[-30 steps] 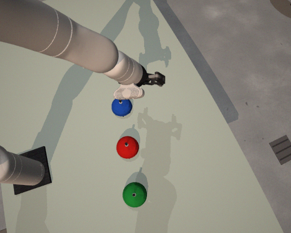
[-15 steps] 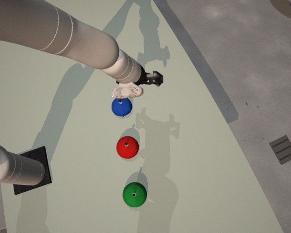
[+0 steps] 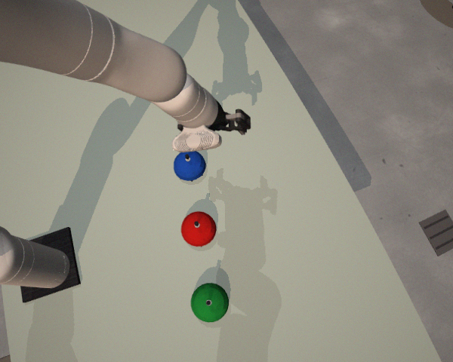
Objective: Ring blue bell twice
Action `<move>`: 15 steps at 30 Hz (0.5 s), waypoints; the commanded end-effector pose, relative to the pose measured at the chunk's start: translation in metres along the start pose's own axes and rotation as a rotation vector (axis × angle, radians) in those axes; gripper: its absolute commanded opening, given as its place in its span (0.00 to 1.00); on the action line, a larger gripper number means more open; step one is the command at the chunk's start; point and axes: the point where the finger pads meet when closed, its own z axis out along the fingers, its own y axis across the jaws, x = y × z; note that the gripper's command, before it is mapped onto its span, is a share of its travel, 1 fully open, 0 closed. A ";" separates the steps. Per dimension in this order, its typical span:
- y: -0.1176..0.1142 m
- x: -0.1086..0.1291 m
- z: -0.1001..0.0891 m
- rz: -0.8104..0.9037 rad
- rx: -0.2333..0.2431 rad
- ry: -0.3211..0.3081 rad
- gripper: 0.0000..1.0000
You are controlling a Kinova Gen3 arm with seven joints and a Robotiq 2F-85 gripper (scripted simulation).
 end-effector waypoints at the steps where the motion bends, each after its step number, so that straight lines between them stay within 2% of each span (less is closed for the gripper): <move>1: 0.003 0.001 -0.003 -0.012 -0.018 0.013 1.00; 6: 0.002 -0.001 -0.003 -0.012 -0.012 0.007 1.00; 7: 0.007 0.001 -0.005 -0.021 -0.034 0.025 1.00; 14: 0.006 0.000 -0.004 -0.021 -0.029 0.018 1.00; 15: 0.011 0.002 -0.006 -0.031 -0.051 0.036 1.00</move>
